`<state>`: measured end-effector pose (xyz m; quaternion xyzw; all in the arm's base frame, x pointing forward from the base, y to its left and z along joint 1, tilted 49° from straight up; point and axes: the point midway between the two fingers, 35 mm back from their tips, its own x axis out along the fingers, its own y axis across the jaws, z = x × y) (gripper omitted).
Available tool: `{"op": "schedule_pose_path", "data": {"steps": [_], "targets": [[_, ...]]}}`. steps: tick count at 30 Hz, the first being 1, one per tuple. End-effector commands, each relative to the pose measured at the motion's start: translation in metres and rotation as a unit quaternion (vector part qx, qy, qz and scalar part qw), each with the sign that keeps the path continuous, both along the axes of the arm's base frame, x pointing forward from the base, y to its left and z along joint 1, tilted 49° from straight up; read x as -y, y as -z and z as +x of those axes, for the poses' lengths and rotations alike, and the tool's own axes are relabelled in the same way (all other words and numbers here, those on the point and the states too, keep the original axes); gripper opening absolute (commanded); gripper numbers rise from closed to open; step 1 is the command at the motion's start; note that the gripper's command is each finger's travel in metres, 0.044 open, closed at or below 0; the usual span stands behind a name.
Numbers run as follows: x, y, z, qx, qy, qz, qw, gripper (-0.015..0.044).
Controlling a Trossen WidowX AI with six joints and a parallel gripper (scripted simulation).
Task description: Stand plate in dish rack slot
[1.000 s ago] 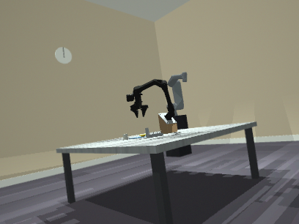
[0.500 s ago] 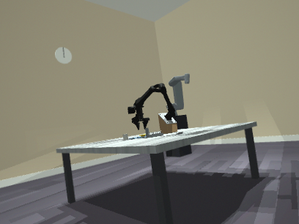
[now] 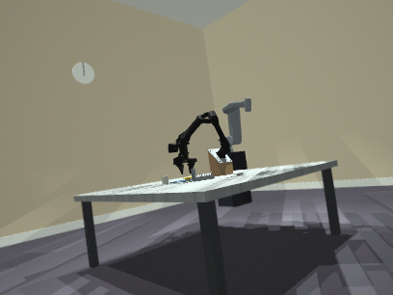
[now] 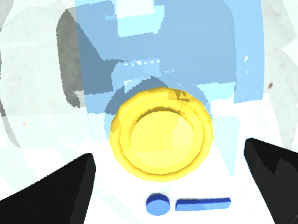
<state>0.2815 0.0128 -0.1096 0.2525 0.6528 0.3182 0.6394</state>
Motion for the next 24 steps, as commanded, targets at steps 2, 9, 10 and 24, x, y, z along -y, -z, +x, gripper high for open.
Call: {"op": "schedule_pose_path", "data": {"steps": [2,9,10,24], "targets": [[-0.008,0.008,-0.005,-0.009,0.001,0.004,1.0,0.04],[-0.017,0.014,-0.006,-0.009,0.001,0.005,1.0,0.04],[-0.018,0.015,-0.006,-0.009,0.001,0.005,1.0,0.04],[-0.031,0.024,-0.008,-0.009,0.001,0.006,1.0,0.038]]}}
